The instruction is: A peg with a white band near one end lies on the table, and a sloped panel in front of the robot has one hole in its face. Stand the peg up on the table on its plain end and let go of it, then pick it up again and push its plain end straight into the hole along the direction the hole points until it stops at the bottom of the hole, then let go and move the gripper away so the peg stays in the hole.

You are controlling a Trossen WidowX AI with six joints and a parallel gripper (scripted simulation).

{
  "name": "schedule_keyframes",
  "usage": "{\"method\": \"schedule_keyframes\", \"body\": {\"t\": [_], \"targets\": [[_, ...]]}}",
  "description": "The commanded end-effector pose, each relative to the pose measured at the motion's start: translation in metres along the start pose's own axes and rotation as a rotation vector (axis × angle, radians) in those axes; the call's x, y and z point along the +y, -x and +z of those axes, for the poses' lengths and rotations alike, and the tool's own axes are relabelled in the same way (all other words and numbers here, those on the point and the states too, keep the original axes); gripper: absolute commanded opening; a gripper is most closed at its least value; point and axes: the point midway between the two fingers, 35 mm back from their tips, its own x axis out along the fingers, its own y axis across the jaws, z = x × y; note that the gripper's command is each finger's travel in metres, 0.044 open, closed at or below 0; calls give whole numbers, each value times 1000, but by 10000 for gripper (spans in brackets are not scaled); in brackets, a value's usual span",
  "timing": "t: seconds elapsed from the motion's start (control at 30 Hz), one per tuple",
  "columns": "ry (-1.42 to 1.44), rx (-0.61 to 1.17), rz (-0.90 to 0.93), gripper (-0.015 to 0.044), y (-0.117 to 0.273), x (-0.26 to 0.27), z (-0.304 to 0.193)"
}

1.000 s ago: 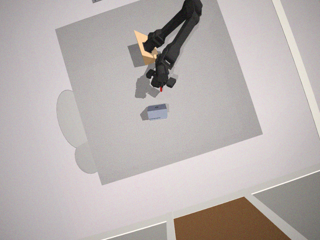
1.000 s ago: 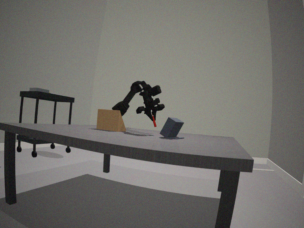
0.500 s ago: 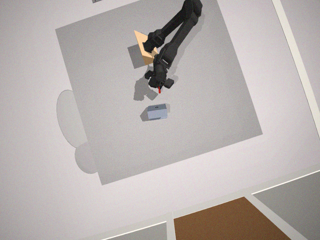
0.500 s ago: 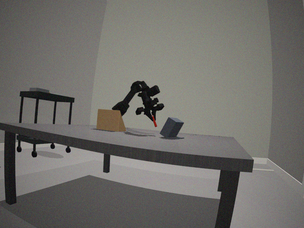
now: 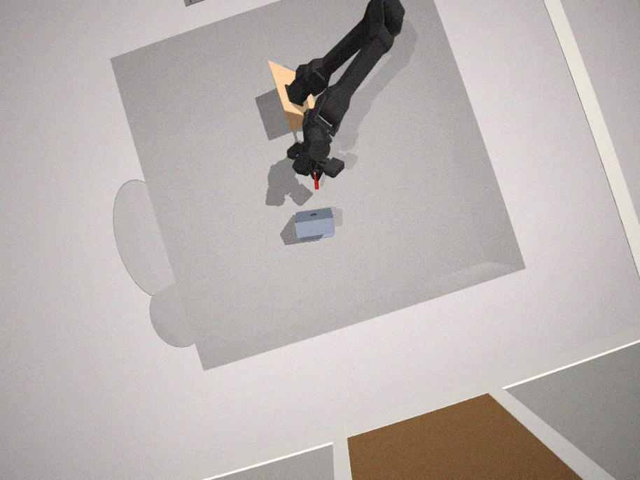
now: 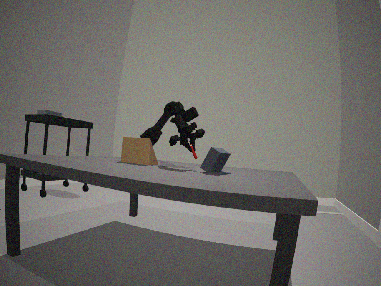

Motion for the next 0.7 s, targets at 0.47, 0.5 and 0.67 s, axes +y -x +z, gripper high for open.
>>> {"method": "schedule_keyframes", "body": {"t": [0.47,0.5,0.67], "targets": [[-64,-54,58,0,-2,-7,8],[-67,-57,61,0,-2,-7,8],[-83,-73,79,0,-2,-9,10]]}}
